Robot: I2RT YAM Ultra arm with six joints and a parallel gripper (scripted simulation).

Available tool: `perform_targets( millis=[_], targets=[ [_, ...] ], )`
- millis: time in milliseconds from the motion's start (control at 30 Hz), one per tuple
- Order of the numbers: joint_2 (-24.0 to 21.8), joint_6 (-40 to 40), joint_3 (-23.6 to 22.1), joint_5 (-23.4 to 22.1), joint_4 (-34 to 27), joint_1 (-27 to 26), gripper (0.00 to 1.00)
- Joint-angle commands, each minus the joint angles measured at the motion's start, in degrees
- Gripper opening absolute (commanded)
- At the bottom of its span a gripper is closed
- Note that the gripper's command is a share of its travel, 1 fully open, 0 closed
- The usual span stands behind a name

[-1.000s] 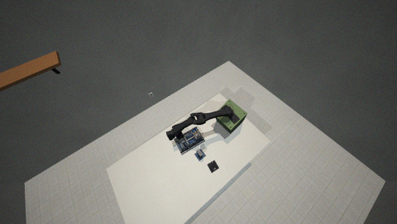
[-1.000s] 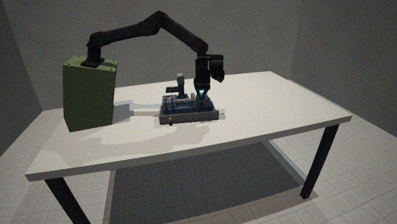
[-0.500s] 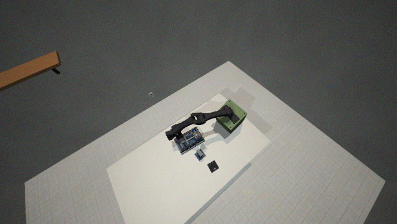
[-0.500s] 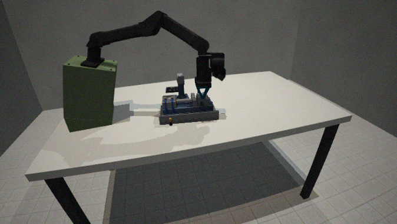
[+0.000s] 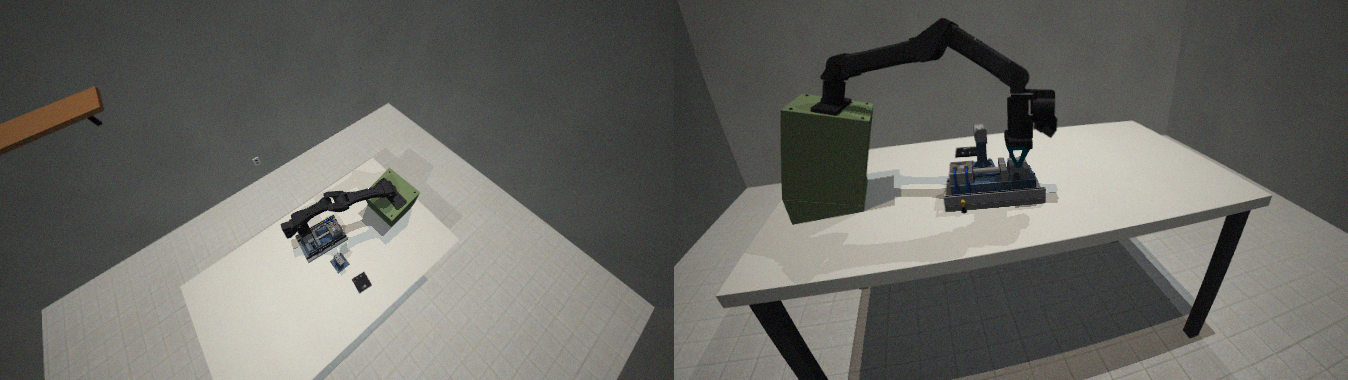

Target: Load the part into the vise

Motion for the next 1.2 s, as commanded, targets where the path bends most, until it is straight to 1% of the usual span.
perform_targets(
  millis=[0, 433, 467, 533, 667, 733, 767, 800, 1167],
  targets=[
    [-1.61, 0.27, 1.92, 0.1, -0.67, 0.21, 0.0],
    [-2.23, 0.29, 1.54, 0.1, -0.14, 0.25, 0.0],
    [-2.4, 0.3, 1.24, 0.1, 0.58, 0.27, 0.0],
    [-2.28, 0.32, -1.04, 0.12, 0.99, 0.33, 0.0],
    [-2.91, 0.35, -2.36, 0.14, 1.65, 0.18, 0.0],
    [-2.91, 0.35, -2.36, 0.14, 1.65, 0.18, 0.0],
    [-3.82, 0.34, -1.54, 0.14, 2.43, 0.01, 0.0],
    [-3.88, 0.35, -1.67, 0.14, 2.48, 0.02, 0.0],
    [-3.65, 0.34, -1.29, 0.12, 2.39, 0.03, 0.0]
  ],
)
